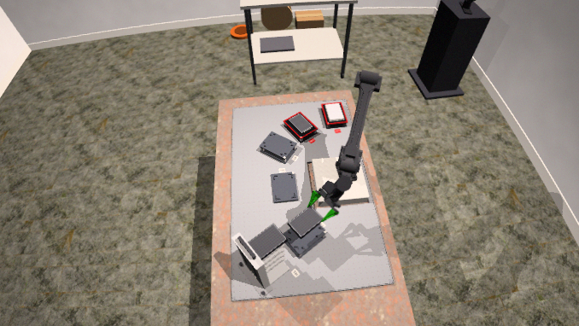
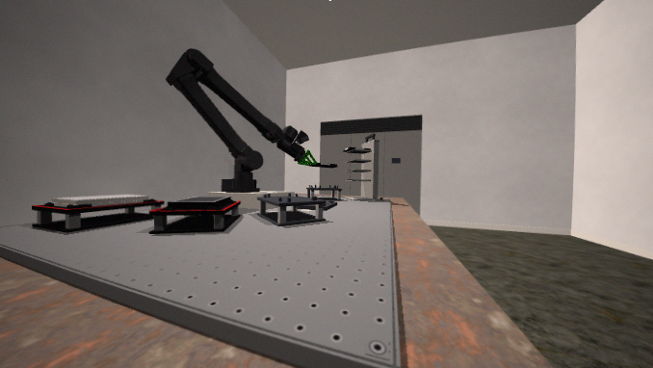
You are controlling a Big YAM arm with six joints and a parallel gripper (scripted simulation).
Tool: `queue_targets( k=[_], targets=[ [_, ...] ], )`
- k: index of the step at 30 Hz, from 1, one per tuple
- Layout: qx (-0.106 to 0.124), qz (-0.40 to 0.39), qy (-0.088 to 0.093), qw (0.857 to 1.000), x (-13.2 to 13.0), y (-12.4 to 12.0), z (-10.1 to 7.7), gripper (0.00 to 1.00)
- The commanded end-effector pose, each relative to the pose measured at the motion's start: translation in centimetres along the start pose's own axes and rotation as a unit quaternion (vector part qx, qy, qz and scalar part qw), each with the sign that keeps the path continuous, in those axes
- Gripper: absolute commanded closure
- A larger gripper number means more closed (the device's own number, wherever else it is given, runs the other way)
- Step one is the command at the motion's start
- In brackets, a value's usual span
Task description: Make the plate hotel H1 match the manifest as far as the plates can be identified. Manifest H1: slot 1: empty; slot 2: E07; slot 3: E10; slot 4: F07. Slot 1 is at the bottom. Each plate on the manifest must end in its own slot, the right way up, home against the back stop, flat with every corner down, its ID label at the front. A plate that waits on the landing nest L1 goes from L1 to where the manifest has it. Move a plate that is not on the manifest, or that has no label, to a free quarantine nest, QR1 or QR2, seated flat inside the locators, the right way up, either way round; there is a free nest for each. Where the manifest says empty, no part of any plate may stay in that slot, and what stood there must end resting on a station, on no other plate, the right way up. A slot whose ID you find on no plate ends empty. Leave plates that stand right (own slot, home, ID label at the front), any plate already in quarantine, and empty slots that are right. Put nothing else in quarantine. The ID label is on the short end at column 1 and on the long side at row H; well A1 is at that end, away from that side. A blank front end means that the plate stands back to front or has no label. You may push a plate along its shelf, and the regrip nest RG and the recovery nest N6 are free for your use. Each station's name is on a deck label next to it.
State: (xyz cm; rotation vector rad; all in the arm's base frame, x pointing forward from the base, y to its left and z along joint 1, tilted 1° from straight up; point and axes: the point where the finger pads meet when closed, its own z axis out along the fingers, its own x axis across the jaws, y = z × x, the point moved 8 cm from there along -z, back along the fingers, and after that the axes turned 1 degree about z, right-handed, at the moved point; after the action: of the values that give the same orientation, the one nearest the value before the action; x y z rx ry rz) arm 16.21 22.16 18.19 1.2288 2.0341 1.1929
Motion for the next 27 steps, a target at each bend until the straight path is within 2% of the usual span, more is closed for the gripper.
queue_targets(
  k=[1, 10, 27],
  targets=[
    [-0.042, 0.021, 0.009, 0.999, 0.9, 4.2, -0.2, 0.14],
    [-0.038, 0.019, 0.007, 0.999, 0.9, 3.7, 0.0, 0.14],
    [-0.041, 0.018, 0.009, 0.999, 0.9, 4.7, 1.4, 0.14]
  ],
)
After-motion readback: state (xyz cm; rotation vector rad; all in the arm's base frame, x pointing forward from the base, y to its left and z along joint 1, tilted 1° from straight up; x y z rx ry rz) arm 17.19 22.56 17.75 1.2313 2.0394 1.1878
